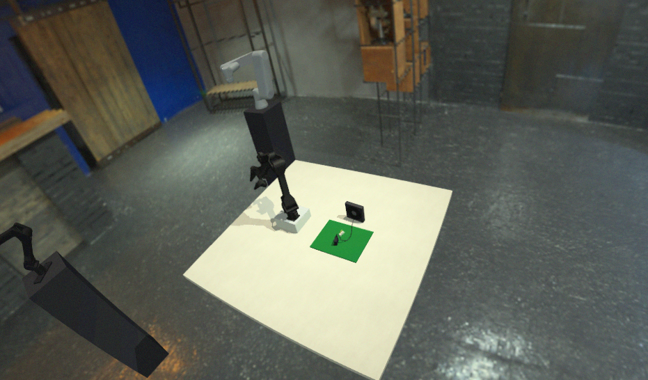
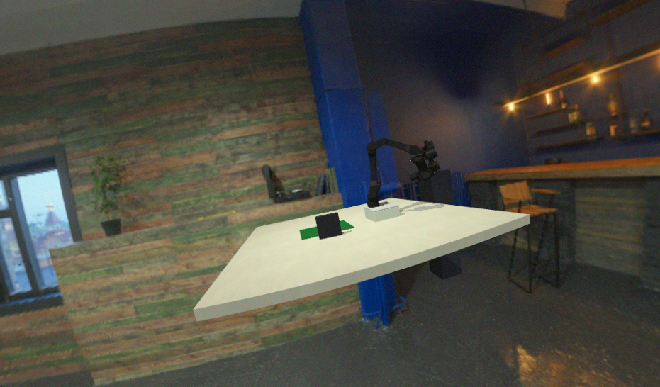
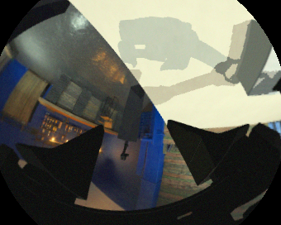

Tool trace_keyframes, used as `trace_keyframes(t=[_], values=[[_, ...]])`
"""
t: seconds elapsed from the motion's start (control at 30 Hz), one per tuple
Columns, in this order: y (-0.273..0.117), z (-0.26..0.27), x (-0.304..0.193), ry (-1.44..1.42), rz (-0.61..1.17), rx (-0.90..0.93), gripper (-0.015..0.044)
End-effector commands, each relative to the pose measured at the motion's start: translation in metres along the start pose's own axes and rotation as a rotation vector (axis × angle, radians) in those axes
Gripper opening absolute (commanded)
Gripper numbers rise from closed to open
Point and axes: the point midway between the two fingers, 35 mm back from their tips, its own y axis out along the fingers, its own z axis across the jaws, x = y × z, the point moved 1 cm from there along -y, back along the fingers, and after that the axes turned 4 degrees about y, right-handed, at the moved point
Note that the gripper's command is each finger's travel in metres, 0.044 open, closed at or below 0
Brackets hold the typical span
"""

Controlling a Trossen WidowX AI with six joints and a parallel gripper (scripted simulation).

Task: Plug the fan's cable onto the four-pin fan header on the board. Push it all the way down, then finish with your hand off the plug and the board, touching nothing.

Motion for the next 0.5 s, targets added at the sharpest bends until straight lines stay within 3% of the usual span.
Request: trace_keyframes(t=[0.0, 0.23, 0.47], values=[[0.000, 0.000, 0.000, 0.000, 0.000, 0.000, 0.0426], [-0.012, 0.006, 0.017, -0.034, -0.035, 0.035, 0.0440], [-0.079, 0.018, 0.103, -0.190, -0.246, 0.158, 0.0440]])
